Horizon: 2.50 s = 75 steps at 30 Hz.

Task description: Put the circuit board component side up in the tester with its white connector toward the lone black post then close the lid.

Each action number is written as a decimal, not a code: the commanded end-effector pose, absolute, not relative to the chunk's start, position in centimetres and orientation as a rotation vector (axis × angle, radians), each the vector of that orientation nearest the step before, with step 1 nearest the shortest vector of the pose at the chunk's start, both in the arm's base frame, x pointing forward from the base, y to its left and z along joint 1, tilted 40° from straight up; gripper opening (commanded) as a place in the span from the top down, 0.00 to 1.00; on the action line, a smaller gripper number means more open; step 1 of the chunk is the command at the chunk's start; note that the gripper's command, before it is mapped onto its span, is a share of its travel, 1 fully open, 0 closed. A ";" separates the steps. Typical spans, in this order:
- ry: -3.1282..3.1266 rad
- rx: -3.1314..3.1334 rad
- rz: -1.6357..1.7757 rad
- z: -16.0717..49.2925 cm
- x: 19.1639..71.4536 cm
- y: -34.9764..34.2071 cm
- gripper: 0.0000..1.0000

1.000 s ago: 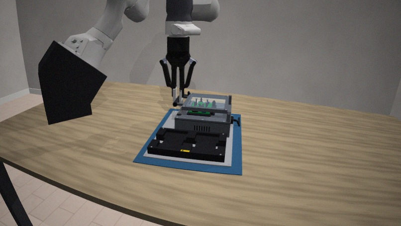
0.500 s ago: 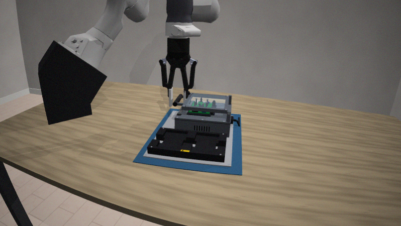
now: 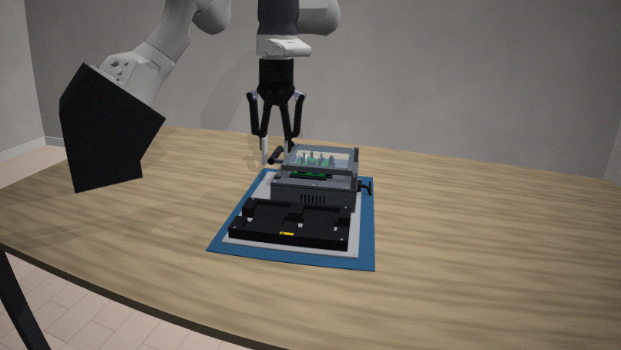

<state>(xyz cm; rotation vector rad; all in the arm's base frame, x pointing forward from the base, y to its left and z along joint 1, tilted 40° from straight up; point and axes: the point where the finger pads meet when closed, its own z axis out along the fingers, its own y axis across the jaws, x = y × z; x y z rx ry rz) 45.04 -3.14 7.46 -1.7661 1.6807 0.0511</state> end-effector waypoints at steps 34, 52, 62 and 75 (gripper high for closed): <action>1.680 -1.768 0.048 9.4 44.1 -4.3 0.70; 1.680 -1.768 0.048 13.1 42.1 -6.7 0.70; 1.680 -1.768 0.048 14.6 41.3 -7.7 0.70; 1.680 -1.768 0.048 15.4 40.8 -8.2 0.70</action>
